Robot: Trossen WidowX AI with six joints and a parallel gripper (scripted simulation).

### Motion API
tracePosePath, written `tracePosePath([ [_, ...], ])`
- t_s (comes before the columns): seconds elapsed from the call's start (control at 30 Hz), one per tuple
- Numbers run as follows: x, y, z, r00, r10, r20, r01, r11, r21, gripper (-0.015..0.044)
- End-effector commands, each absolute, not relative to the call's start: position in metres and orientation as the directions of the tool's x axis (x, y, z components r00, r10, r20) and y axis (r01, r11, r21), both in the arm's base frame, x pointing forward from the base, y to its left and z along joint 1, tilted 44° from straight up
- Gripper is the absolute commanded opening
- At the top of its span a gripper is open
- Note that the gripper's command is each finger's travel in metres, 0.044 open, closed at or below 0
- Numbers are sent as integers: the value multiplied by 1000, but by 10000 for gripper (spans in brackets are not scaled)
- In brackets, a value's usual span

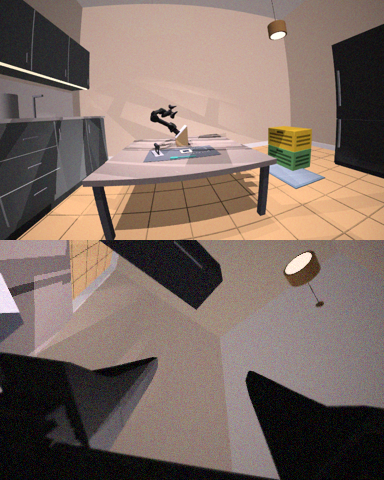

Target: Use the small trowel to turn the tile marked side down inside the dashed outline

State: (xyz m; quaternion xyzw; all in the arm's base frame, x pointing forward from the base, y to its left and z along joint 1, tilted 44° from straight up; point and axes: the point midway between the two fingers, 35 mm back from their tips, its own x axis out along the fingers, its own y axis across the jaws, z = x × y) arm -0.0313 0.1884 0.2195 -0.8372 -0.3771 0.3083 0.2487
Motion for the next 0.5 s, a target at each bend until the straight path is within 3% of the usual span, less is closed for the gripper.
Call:
tracePosePath([
  [0.0,-31,188,220,525,785,-329,478,-592,-649,374],
  [0.33,-31,188,220,525,785,-328,478,-592,-649,111],
  [0.47,-31,188,220,525,785,-328,478,-592,-649,100],
])
